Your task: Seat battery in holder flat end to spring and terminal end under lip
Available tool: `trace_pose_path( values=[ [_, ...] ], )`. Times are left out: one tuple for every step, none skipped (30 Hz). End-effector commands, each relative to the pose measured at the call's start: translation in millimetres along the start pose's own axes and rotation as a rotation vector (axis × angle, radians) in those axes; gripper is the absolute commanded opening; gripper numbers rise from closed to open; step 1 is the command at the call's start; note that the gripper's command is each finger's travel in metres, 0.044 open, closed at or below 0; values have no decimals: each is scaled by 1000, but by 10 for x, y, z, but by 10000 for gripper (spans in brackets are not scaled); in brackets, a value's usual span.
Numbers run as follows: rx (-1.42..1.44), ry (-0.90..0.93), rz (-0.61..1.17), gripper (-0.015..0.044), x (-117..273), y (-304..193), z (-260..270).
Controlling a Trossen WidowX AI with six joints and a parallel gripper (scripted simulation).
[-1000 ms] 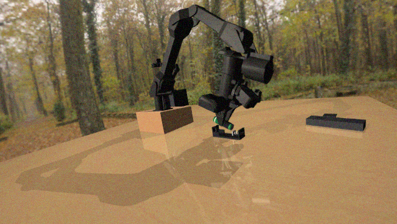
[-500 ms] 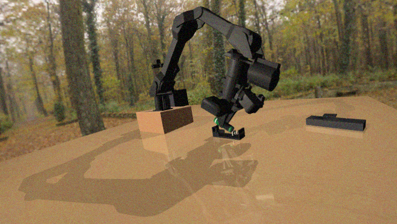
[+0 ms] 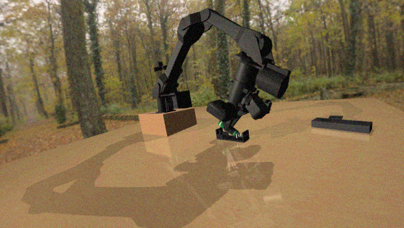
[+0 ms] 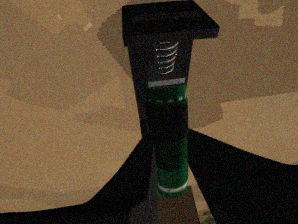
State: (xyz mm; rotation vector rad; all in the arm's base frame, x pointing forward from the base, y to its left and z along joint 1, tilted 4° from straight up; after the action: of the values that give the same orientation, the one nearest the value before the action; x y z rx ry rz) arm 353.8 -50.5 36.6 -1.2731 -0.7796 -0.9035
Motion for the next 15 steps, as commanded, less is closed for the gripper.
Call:
trace_pose_path(
  values=[
    [7,-3,8,61,-5,31,-6],
    [7,-3,8,61,-3,38,-7],
    [7,-3,8,61,-1,43,-8],
    [7,-3,8,61,1,49,-8],
    [7,-3,8,61,3,55,-9],
    [7,-3,7,61,5,61,-10],
    [7,-3,7,61,7,66,-11],
    [7,-3,7,61,9,71,-11],
    [7,-3,7,61,12,77,-12],
    [7,-3,7,61,14,82,-13],
    [7,-3,7,61,16,88,-13],
    [7,-3,7,61,19,93,-14],
    [7,-3,7,61,21,98,-15],
    [7,-3,8,61,23,103,-15],
    [7,-3,8,61,26,108,-16]
  ],
)
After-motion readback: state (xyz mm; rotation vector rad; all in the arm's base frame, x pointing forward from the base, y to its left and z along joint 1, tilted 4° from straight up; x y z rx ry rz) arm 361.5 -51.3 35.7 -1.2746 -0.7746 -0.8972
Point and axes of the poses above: the point midway between the two fingers, 35 mm back from their tips, its own x axis back along the fingers, its own z axis across the jaws, y = z × x, the point moved 6 cm from there along x, back along the fingers, and after that the axes turned 9 degrees about x, right-handed, at the moved point
